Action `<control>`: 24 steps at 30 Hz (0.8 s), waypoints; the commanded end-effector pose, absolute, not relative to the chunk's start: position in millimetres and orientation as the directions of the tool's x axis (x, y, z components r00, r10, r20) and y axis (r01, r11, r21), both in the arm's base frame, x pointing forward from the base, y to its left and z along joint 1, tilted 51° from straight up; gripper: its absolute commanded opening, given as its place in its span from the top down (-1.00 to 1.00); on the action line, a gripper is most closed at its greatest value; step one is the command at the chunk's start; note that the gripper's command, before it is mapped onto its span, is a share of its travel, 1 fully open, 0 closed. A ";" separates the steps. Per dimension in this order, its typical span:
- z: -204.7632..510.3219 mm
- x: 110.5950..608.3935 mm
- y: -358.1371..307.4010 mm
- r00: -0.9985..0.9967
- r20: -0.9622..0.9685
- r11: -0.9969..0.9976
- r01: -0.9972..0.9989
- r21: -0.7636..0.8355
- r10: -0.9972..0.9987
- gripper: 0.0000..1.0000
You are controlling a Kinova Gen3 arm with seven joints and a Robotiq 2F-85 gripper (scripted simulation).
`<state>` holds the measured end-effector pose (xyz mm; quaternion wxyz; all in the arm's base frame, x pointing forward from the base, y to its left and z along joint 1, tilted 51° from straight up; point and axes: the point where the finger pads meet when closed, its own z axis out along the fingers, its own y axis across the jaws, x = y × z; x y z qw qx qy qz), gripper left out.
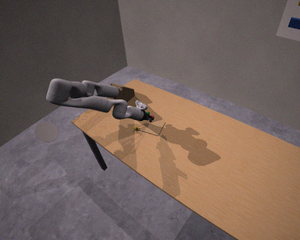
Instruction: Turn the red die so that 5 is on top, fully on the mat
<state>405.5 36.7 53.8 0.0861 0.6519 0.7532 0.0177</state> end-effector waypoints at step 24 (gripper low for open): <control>49.2 408.4 30.6 -0.135 -0.102 0.149 0.978 0.147 0.986 0.69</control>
